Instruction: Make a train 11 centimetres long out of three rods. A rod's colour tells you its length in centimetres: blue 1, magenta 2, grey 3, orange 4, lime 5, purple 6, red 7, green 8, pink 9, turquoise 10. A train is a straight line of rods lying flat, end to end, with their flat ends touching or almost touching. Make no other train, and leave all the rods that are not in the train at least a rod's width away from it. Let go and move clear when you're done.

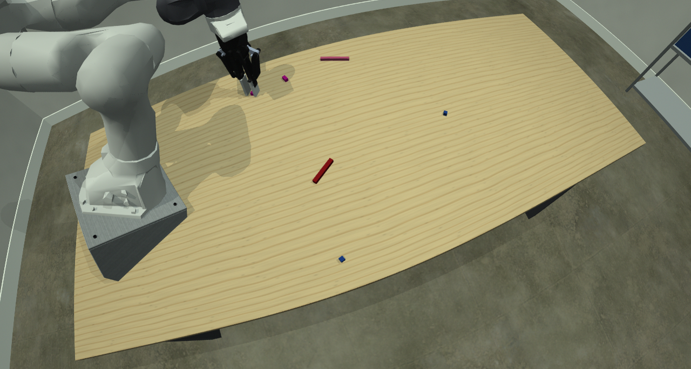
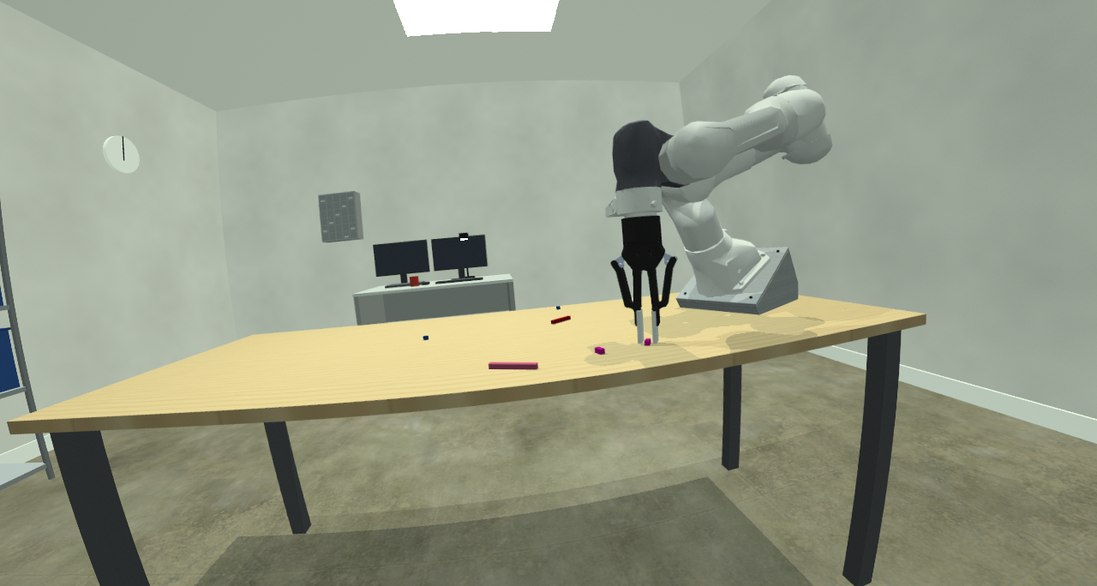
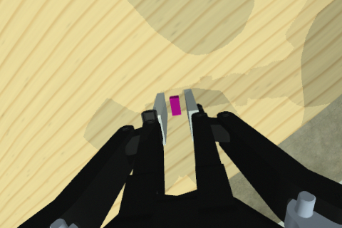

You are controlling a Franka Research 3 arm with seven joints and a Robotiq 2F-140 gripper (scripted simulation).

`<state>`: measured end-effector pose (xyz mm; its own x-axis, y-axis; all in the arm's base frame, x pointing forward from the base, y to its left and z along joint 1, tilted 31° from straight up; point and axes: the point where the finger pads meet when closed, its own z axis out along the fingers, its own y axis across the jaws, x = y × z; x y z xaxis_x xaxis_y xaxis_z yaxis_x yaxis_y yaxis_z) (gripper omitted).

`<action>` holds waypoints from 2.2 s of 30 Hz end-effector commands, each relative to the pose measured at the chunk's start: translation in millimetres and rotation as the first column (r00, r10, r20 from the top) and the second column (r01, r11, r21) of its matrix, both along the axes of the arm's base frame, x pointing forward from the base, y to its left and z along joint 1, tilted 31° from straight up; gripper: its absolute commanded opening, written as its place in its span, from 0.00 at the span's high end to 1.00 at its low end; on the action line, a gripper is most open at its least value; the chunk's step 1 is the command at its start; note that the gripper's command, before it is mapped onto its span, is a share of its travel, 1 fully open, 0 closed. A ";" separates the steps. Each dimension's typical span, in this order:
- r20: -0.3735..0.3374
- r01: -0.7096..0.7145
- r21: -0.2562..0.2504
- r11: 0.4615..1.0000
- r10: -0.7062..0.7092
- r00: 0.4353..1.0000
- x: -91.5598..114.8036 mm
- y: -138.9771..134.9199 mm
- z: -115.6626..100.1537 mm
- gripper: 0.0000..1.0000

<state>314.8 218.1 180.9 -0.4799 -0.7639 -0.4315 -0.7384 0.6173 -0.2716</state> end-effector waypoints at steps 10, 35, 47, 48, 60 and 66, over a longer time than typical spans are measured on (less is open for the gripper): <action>0.007 -0.007 0.003 1.000 0.007 1.000 3.1 2.5 -1.4 0.77; 0.007 -0.007 0.003 1.000 0.007 1.000 3.1 2.5 -1.4 0.77; 0.007 -0.007 0.003 1.000 0.007 1.000 3.1 2.5 -1.4 0.88; 0.007 -0.007 0.003 1.000 0.007 1.000 3.1 2.5 -1.4 0.88; 0.007 -0.007 0.003 1.000 0.007 1.000 3.1 2.5 -1.4 0.88; 0.007 -0.007 0.003 1.000 0.007 1.000 3.1 2.5 -1.4 0.88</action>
